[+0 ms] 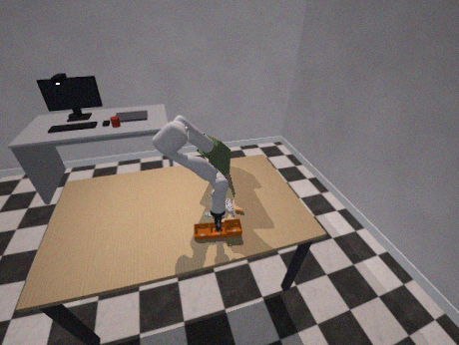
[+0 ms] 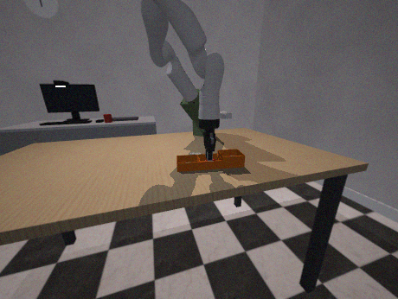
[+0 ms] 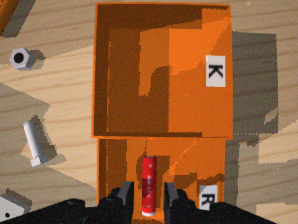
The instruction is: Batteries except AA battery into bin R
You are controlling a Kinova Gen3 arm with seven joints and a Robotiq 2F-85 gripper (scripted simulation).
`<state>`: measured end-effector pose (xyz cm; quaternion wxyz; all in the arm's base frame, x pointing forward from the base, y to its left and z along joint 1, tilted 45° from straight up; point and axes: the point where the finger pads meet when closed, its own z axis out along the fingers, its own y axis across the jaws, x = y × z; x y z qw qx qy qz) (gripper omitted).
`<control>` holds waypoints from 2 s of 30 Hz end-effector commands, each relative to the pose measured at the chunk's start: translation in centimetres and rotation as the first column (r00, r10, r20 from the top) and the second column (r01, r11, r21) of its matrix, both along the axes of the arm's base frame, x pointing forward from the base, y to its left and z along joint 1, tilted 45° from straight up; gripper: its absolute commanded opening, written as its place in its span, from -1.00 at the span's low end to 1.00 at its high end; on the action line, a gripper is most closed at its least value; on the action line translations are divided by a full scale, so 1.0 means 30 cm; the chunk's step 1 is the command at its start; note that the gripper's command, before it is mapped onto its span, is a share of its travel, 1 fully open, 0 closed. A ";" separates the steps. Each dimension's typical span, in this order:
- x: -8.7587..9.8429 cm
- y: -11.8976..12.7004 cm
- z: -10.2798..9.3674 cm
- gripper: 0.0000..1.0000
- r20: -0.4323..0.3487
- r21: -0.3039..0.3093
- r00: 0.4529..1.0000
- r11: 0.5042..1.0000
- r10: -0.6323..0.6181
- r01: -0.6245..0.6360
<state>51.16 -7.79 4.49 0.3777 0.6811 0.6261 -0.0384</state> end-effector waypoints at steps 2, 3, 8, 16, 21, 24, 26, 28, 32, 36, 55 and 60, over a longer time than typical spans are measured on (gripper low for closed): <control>-0.003 0.002 -0.003 -0.52 -0.002 -0.001 1.000 1.000 0.002 -0.002; -0.003 0.002 -0.003 -0.52 -0.002 -0.001 1.000 1.000 0.002 -0.002; -0.003 0.002 -0.003 -0.52 -0.002 -0.001 1.000 1.000 0.002 -0.002; -0.019 0.015 0.017 -0.52 -0.006 -0.006 1.000 1.000 0.004 -0.004; -0.029 0.029 0.032 -0.52 -0.006 -0.006 1.000 1.000 0.005 -0.005; -0.035 0.036 0.042 -0.52 -0.007 -0.006 1.000 1.000 0.005 -0.005; -0.037 0.039 0.045 -0.52 -0.007 -0.006 1.000 1.000 0.005 -0.005; -0.038 0.039 0.049 -0.52 -0.006 -0.007 1.000 1.000 0.004 -0.004; -0.046 0.051 0.060 -0.52 -0.007 -0.006 1.000 1.000 0.005 -0.005; -0.053 0.060 0.072 -0.52 -0.007 -0.006 1.000 1.000 0.005 -0.005; -0.076 0.098 0.119 -0.52 -0.002 -0.001 1.000 1.000 0.002 -0.002; -0.076 0.098 0.119 -0.52 -0.002 -0.001 1.000 1.000 0.002 -0.002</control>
